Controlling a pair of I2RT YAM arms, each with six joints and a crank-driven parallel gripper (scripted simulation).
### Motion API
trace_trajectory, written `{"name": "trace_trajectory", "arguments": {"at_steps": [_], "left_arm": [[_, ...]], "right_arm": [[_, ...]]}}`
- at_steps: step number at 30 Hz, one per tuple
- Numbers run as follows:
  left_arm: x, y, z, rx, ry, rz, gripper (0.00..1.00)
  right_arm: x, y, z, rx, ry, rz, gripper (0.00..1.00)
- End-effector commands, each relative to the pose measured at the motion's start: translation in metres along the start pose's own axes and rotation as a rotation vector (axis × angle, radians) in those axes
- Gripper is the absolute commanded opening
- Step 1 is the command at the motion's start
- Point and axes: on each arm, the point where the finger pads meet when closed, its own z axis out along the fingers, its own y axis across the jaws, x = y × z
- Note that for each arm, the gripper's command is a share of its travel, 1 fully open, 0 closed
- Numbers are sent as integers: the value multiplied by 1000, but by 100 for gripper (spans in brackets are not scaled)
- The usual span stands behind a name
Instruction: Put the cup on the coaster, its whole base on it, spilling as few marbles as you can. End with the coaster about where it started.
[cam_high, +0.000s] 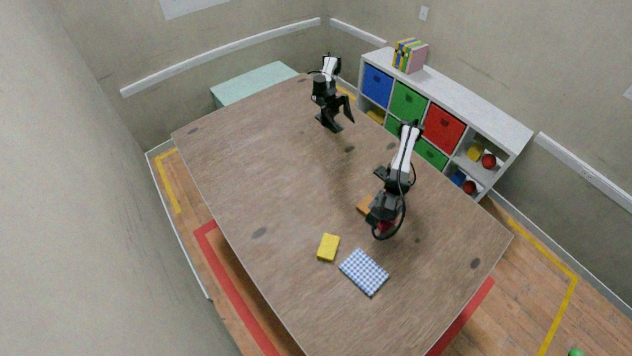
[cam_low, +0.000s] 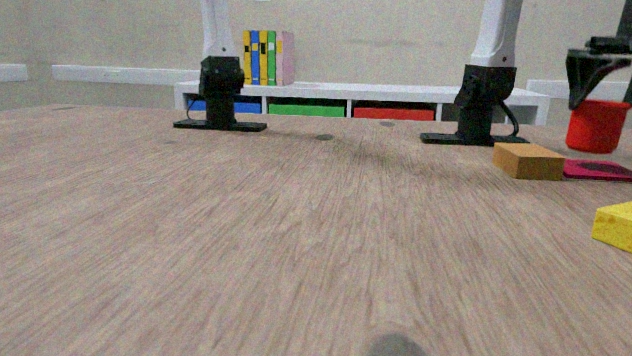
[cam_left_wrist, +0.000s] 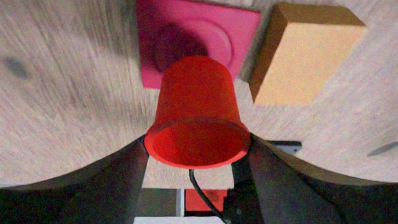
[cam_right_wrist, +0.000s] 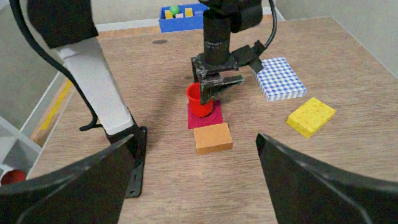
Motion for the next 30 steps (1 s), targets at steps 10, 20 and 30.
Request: {"name": "trace_trajectory", "arguments": {"at_steps": [10, 20, 30], "left_arm": [[-11, 2, 20, -6, -55, 9, 76], [-8, 2, -32, -12, -70, 14, 100], [-17, 2, -62, 13, -139, 14, 100]], "right_arm": [[-20, 4, 1, -8, -31, -44, 100], [-15, 4, 1, -7, -24, -34, 100], [1, 1, 0, -2, 2, 4, 100]]}}
